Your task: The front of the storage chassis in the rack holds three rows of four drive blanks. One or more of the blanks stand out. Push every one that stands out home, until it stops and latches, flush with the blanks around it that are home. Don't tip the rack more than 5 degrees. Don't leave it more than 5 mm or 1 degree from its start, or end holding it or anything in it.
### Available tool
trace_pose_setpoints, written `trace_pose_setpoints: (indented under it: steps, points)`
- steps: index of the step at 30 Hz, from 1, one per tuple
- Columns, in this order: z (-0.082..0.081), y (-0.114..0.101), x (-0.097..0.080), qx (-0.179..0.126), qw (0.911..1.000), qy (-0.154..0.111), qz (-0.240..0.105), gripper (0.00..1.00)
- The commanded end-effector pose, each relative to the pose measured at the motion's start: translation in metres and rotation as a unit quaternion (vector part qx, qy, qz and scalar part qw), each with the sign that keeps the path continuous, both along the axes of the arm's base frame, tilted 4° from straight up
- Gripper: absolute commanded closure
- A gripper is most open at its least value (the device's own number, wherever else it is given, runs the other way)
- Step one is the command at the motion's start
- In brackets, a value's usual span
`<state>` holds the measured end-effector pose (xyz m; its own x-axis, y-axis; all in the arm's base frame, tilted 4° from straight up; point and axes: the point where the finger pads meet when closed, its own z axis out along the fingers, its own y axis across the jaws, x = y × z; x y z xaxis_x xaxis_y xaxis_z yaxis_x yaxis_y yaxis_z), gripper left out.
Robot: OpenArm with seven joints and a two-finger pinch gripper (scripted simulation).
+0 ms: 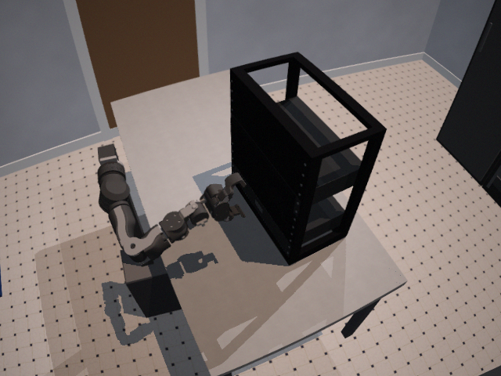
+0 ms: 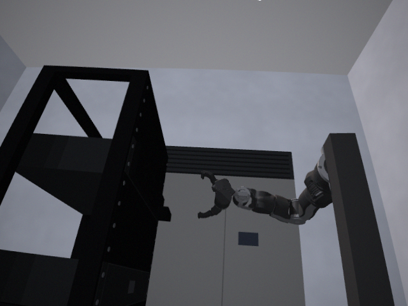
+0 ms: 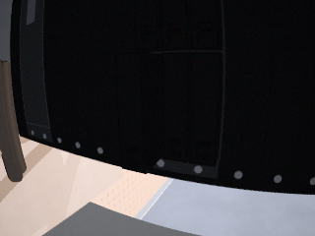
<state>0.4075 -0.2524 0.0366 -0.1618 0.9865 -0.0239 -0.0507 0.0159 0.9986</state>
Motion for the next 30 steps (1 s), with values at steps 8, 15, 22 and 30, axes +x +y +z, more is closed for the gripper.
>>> trace_pose_setpoints:
  steps: [8, 15, 22, 30]
  points:
    - [0.0027, 0.0005, -0.0002, -0.001, 1.0000, -0.002, 0.001, 0.00]
    - [0.0027, 0.0005, -0.0002, -0.001, 1.0000, -0.002, 0.001, 0.00]
    - [0.0027, 0.0005, -0.0002, -0.001, 1.0000, -0.002, 0.001, 1.00]
    - [0.0027, 0.0005, -0.0002, -0.001, 1.0000, -0.002, 0.001, 1.00]
